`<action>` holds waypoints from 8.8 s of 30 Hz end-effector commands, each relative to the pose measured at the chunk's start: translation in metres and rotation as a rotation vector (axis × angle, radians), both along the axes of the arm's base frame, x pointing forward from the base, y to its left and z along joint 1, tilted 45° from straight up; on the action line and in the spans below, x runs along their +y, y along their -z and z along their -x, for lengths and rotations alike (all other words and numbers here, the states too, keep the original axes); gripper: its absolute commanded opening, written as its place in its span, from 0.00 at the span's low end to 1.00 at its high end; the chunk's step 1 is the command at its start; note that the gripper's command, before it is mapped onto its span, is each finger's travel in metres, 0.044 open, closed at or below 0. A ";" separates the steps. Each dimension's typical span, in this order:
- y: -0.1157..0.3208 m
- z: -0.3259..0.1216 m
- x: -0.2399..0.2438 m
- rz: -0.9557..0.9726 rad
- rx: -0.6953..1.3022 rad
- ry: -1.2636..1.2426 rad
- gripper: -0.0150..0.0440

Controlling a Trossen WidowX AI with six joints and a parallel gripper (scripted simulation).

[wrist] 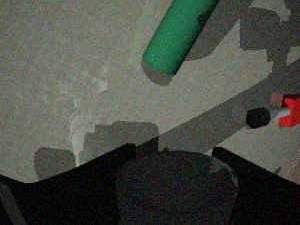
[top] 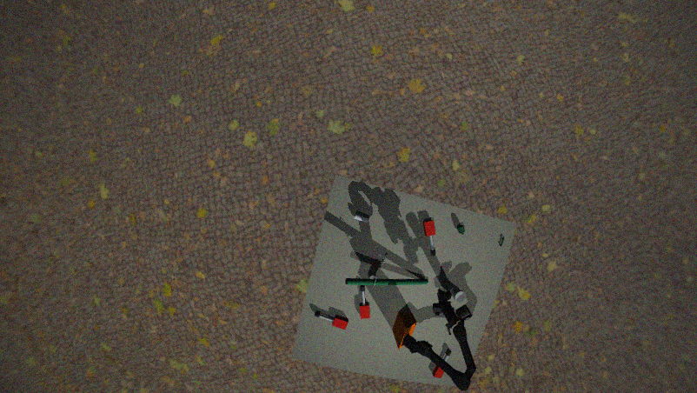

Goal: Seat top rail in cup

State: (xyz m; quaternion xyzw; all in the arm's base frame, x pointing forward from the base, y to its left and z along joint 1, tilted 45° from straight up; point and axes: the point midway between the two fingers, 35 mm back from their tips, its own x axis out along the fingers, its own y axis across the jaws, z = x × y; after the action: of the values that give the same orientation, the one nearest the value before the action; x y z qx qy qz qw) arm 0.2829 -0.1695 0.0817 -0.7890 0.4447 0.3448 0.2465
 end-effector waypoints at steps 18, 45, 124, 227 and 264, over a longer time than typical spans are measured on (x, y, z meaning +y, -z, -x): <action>0.005 -0.013 0.002 0.012 -0.095 0.093 0.25; 0.007 -0.030 0.002 0.034 -0.231 0.229 0.25; 0.020 -0.050 0.111 -0.228 -0.582 0.693 1.00; 0.151 -0.039 0.110 0.104 0.111 0.622 1.00; 0.180 -0.033 0.081 0.107 0.111 0.622 0.60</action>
State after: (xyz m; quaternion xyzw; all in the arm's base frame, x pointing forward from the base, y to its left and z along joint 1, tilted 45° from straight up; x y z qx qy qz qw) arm 0.3162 -0.0878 -0.0972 -0.6058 0.6946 0.2712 0.2773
